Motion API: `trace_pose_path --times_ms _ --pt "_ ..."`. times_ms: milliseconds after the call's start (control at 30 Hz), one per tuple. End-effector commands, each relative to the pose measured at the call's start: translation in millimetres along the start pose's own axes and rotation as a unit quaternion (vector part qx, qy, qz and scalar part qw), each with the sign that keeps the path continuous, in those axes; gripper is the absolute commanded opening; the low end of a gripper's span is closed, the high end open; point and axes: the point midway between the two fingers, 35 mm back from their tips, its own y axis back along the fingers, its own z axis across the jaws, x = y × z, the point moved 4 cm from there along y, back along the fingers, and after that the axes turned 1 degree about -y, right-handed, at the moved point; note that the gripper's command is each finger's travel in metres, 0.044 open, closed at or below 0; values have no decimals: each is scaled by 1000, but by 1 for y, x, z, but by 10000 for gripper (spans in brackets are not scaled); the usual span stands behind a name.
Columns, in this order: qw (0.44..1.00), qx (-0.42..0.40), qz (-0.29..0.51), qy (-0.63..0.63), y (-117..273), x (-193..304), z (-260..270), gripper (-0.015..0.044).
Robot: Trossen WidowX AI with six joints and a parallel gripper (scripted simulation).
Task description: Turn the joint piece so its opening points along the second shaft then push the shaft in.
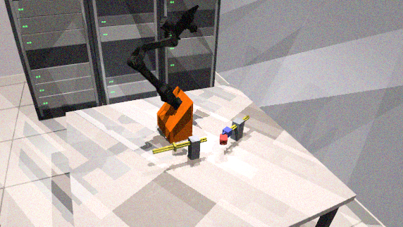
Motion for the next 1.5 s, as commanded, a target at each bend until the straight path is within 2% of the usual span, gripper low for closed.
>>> trace_pose_path --times_ms 0,200,800,1100,1467 --pt "1000 0 0 0 0 0 0 426" --pt "999 -7 -24 26 -8 -12 6 440" --pt "948 -32 -226 220 -50 -116 73 440" --pt "893 -13 -326 309 -56 -167 113 440" --pt "802 47 -446 395 -51 -232 161 440"
